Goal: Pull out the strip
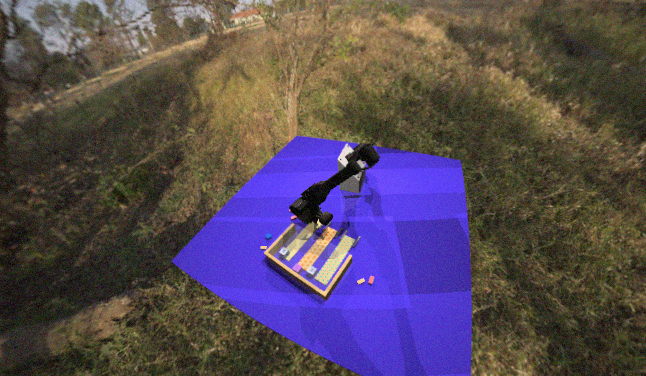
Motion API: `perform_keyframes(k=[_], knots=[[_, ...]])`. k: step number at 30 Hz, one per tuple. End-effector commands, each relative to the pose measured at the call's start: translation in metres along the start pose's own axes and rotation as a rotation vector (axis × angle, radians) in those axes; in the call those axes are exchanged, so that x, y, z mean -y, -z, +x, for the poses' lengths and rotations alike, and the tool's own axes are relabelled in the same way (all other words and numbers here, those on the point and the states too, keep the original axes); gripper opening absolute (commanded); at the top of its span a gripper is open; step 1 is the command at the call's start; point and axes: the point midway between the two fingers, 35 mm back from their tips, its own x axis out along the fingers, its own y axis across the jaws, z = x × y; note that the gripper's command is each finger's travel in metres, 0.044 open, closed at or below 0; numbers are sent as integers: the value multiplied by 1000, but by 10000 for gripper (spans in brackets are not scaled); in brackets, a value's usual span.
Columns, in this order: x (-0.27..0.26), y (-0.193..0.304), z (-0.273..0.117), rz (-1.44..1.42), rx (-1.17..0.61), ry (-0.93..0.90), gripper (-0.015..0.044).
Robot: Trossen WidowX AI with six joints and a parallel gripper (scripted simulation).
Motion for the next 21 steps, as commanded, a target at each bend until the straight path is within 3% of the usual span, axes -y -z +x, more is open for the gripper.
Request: perform_keyframes(k=[1,21], knots=[[0,1,3,3,-4,-4,0],[1,12,4,4,-4,-4,0]])
